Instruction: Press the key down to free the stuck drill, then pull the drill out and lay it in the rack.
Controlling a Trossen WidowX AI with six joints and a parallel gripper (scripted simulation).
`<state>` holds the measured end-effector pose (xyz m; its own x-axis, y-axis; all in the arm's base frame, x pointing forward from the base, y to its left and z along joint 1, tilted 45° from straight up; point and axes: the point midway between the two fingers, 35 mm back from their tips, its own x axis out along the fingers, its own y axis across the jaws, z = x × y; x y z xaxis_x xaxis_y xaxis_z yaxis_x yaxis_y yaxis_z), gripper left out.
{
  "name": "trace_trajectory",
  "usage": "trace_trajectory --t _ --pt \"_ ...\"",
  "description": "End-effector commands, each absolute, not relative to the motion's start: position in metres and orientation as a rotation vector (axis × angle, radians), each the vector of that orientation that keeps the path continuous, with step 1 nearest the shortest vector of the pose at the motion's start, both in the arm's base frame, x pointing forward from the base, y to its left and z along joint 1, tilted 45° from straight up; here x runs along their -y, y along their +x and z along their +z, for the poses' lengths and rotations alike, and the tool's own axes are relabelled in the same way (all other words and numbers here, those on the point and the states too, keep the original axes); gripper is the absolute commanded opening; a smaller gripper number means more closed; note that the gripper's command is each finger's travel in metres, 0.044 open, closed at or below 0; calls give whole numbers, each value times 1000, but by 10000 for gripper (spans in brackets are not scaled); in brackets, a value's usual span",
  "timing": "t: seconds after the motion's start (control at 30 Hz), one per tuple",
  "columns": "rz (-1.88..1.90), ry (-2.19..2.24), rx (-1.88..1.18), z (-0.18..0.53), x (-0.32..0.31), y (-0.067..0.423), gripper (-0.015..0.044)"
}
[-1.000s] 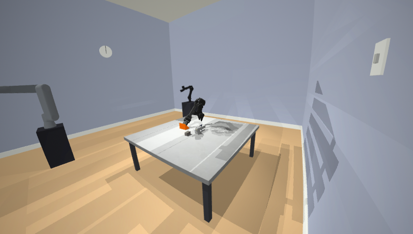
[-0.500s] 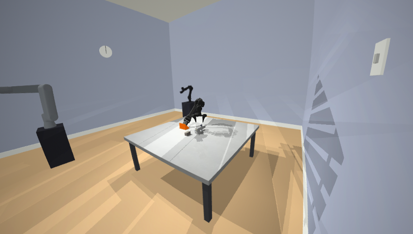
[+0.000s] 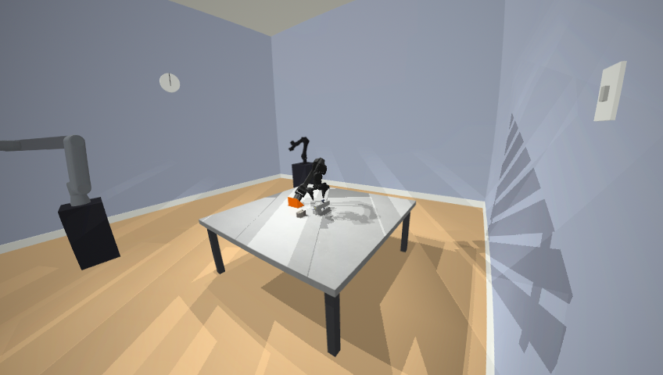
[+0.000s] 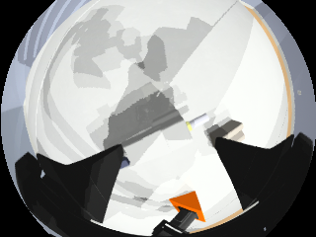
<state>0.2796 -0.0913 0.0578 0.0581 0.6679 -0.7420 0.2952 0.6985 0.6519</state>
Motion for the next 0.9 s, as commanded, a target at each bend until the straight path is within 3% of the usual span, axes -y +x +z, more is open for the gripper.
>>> trace_trajectory --t 0.0,0.63,0.87 --pt "898 179 -1253 23 101 278 440" --pt "1507 -685 -570 -25 108 275 440" --pt "1517 -702 -552 -26 108 275 440"
